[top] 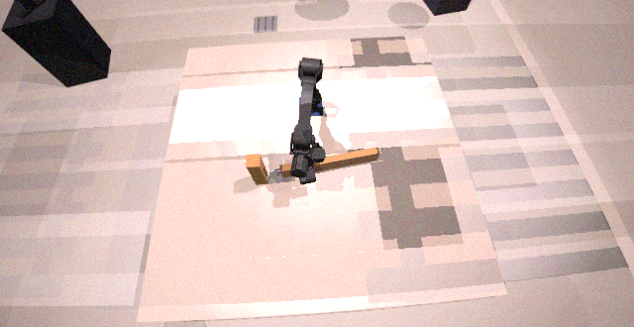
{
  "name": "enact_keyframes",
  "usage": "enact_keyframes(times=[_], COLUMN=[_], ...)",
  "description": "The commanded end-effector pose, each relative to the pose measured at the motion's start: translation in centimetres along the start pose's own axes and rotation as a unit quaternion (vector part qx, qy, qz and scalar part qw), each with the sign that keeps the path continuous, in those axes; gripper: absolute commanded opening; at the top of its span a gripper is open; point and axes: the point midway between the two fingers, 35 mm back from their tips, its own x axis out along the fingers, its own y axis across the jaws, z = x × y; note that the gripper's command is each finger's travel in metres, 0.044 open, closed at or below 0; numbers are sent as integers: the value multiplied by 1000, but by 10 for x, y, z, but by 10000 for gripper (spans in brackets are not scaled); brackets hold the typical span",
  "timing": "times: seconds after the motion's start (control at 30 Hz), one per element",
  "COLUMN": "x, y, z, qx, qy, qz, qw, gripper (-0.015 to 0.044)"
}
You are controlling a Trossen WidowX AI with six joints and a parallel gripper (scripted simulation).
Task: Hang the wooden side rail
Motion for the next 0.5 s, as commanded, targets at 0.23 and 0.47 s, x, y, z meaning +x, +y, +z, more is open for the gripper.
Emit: enact_keyframes(times=[0.23,0.47], x=[0,0], y=[-4,-8], z=[0,0], qx=[27,58], qy=[-1,-1], qz=[0,0], qw=[1000,998], gripper=[0,0])
